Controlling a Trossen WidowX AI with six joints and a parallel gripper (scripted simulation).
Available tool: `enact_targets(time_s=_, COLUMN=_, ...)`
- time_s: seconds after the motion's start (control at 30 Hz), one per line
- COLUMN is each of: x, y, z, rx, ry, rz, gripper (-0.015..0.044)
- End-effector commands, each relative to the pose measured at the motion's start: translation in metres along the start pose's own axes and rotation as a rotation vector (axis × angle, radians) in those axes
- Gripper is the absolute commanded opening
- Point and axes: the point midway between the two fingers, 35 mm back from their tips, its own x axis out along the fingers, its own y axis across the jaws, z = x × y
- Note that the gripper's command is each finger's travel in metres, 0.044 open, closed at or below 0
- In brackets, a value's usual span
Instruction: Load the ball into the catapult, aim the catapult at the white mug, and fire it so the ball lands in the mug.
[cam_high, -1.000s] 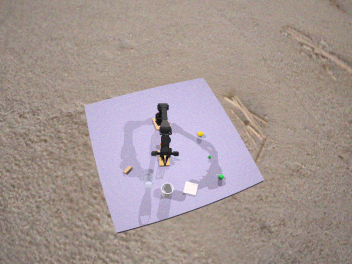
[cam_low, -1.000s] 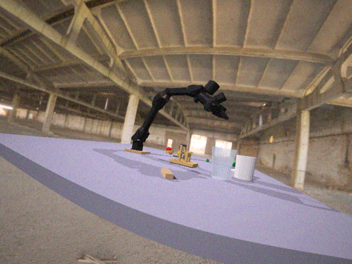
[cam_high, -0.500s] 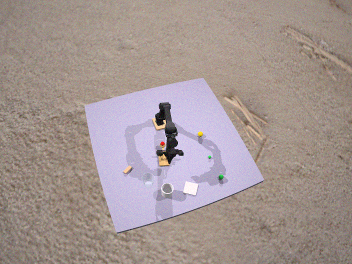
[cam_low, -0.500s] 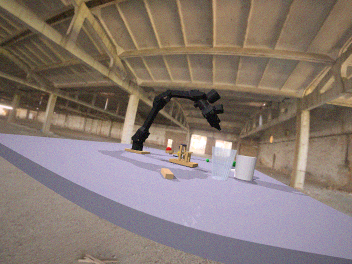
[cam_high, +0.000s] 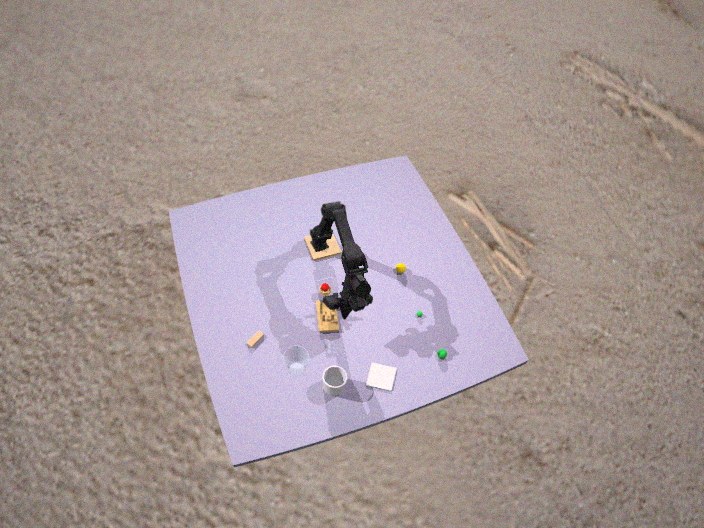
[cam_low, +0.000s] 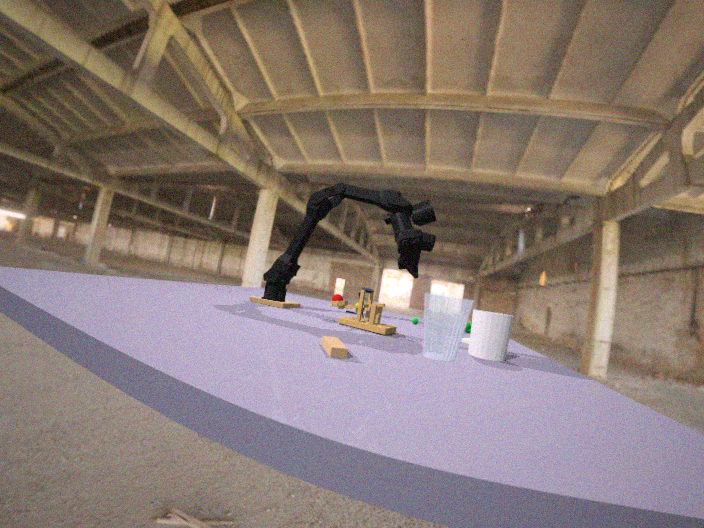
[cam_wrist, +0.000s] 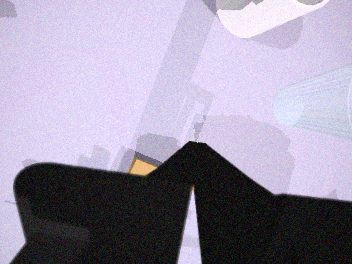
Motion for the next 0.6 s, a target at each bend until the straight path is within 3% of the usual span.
enact_targets(time_s=0.0, x=0.0, y=0.014, z=-0.017, rx=-0.102, ry=0.071, rz=-0.003, gripper=0.0)
enact_targets(time_s=0.57, x=-0.012, y=0.059, z=-0.084, rx=-0.558, ry=0.348, rz=0.004, gripper=0.0)
